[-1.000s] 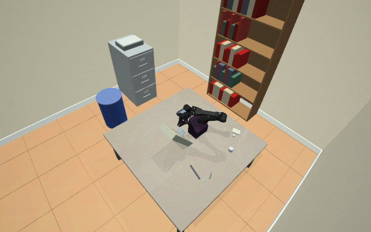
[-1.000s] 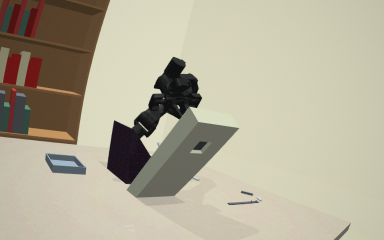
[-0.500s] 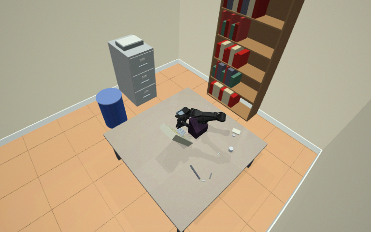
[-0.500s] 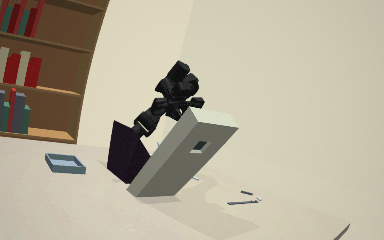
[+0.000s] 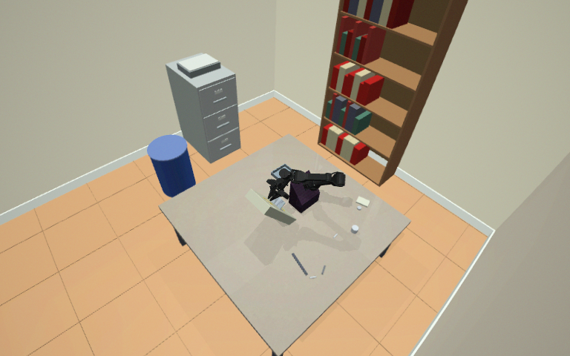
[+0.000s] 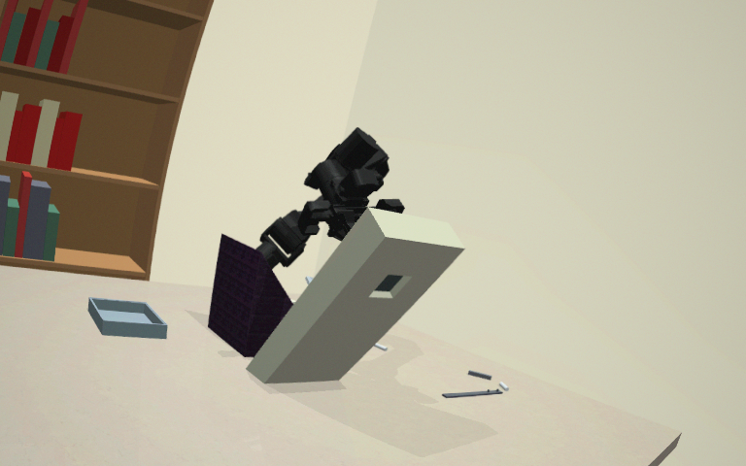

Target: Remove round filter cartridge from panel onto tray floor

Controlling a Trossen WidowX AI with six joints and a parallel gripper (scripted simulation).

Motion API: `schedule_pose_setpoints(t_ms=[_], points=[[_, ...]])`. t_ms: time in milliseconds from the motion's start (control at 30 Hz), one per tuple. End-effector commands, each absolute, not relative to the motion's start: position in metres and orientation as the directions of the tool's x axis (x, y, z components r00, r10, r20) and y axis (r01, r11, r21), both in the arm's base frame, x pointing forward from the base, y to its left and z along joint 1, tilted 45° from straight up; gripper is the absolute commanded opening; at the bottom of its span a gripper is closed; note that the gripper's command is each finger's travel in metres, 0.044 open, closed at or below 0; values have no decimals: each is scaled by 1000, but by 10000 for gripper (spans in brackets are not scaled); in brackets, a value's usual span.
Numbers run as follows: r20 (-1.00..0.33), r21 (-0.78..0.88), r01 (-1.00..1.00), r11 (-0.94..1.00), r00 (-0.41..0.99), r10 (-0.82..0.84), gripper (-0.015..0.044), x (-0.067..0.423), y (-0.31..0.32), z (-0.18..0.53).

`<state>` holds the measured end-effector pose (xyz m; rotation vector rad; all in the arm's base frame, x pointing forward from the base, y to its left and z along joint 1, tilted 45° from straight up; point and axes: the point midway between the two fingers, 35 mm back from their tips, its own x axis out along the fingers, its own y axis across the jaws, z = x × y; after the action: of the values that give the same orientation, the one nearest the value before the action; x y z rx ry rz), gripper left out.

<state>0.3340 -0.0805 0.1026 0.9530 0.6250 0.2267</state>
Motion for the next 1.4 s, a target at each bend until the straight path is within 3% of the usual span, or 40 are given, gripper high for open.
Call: schedule_pose_setpoints(t_ms=[0, 1367], points=[[-399, 818, 94, 567, 803, 443, 96, 338, -78, 98], [-398, 819, 93, 566, 803, 443, 96, 341, -77, 98]])
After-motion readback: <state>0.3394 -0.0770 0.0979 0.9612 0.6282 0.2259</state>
